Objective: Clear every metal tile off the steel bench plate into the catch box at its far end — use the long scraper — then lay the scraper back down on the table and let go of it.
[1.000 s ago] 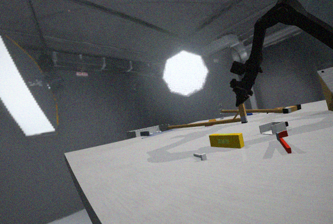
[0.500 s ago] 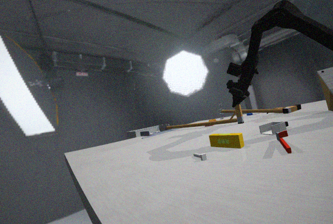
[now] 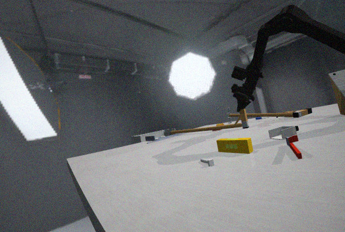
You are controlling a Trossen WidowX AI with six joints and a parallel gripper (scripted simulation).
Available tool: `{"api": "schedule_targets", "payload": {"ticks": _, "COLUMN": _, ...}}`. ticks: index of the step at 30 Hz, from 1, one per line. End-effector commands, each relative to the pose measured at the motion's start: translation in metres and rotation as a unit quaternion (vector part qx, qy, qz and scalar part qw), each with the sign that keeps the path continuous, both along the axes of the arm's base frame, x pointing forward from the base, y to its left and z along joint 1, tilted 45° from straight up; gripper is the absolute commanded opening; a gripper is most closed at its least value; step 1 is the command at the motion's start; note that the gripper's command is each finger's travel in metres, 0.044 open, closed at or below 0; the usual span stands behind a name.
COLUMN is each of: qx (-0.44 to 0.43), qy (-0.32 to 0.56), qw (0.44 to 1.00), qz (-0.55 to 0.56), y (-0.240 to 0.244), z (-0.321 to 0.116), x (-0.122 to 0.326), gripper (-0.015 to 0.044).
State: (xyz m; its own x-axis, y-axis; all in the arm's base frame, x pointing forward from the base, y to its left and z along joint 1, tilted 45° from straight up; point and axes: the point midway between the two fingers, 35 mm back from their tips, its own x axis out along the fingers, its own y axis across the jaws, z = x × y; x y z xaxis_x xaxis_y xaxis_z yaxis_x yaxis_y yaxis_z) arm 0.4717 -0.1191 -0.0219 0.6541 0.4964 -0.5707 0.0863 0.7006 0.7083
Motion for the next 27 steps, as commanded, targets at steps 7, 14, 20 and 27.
{"api": "schedule_targets", "payload": {"ticks": 7, "qx": -0.003, "qy": -0.004, "qw": 1.000, "qz": -0.006, "y": -0.006, "z": 0.003, "x": 0.017, "gripper": 0.0000}}
{"api": "schedule_targets", "payload": {"ticks": 14, "qx": -0.003, "qy": -0.004, "qw": 1.000, "qz": -0.006, "y": -0.007, "z": 0.003, "x": 0.026, "gripper": 0.0000}}
{"api": "schedule_targets", "payload": {"ticks": 20, "qx": -0.002, "qy": -0.004, "qw": 1.000, "qz": -0.006, "y": -0.008, "z": 0.004, "x": 0.035, "gripper": 0.0000}}
{"api": "schedule_targets", "payload": {"ticks": 27, "qx": -0.002, "qy": -0.004, "qw": 1.000, "qz": -0.006, "y": -0.008, "z": 0.004, "x": 0.044, "gripper": 0.0000}}
